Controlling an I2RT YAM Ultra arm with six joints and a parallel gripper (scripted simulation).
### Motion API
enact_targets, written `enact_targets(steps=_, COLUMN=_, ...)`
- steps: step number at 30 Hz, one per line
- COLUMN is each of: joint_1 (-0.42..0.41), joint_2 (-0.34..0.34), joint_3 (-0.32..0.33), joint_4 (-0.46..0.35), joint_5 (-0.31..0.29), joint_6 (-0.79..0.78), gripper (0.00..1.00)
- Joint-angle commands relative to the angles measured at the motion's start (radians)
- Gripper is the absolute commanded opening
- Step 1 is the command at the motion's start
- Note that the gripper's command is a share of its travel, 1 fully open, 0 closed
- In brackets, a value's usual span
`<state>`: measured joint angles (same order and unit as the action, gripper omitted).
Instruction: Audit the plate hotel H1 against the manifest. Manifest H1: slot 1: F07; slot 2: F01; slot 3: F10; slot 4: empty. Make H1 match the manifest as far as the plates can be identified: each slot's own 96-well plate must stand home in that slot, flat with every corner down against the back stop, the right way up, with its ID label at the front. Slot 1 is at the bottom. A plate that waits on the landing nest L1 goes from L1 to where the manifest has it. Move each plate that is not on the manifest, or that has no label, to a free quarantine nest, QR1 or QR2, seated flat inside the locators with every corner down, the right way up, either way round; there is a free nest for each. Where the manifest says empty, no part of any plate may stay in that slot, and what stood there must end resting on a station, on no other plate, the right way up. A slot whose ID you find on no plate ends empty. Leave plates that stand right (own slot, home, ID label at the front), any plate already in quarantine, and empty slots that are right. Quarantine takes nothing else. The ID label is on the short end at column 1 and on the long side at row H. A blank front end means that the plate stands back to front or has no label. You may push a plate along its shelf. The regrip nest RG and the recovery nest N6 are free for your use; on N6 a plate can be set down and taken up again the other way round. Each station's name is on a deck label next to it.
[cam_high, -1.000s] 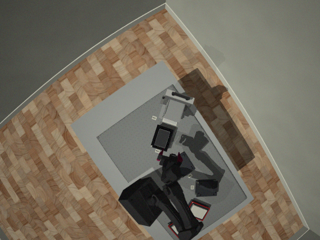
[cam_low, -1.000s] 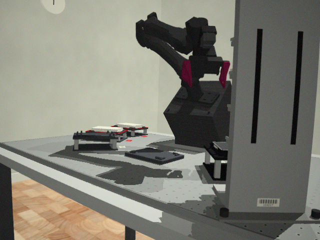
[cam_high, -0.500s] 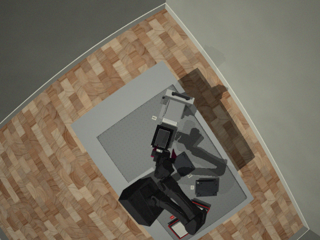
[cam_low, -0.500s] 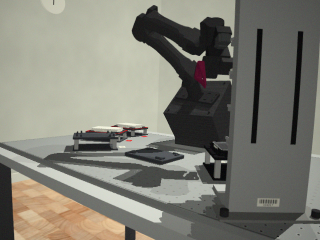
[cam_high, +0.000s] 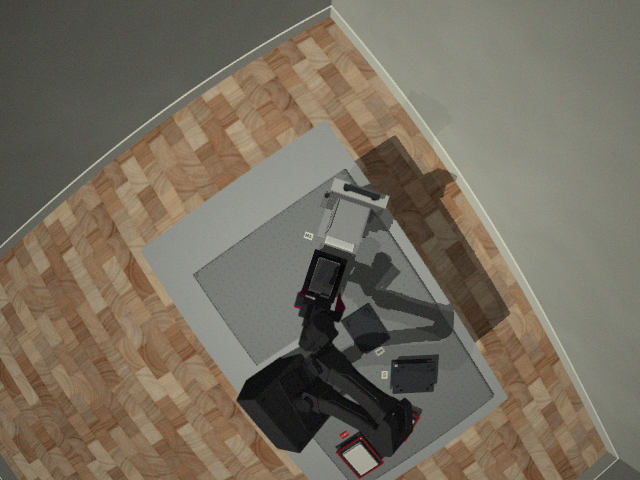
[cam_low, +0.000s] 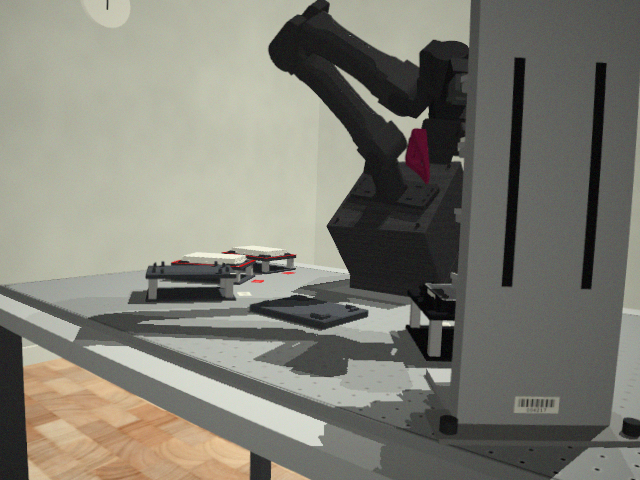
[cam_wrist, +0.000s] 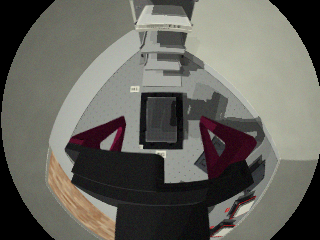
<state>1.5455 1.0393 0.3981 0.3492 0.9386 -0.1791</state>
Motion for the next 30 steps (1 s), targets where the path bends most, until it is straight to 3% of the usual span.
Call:
enact_targets(steps=1, joint_1=-0.026, joint_2=0.02, joint_3=-0.015, joint_4=0.082, joint_5=-0.036, joint_6=-0.016, gripper=1.0)
enact_targets(steps=8, joint_1=-0.105, joint_2=0.104, joint_3=-0.064, joint_4=0.237, joint_5=-0.112, joint_6=-0.045, gripper=1.0)
enact_targets(steps=10, joint_1=-0.105, joint_2=0.104, joint_3=-0.064, joint_4=0.237, joint_5=-0.112, joint_6=-0.045, gripper=1.0)
enact_targets(steps=19, joint_1=-0.199, joint_2=0.248, joint_3=-0.108, joint_4=0.446, joint_5=-0.205, joint_6=-0.075, gripper=1.0)
enact_targets(steps=30, joint_1=-0.204, joint_2=0.256, joint_3=-0.11, joint_4=0.457, joint_5=-0.21, joint_6=-0.076, gripper=1.0)
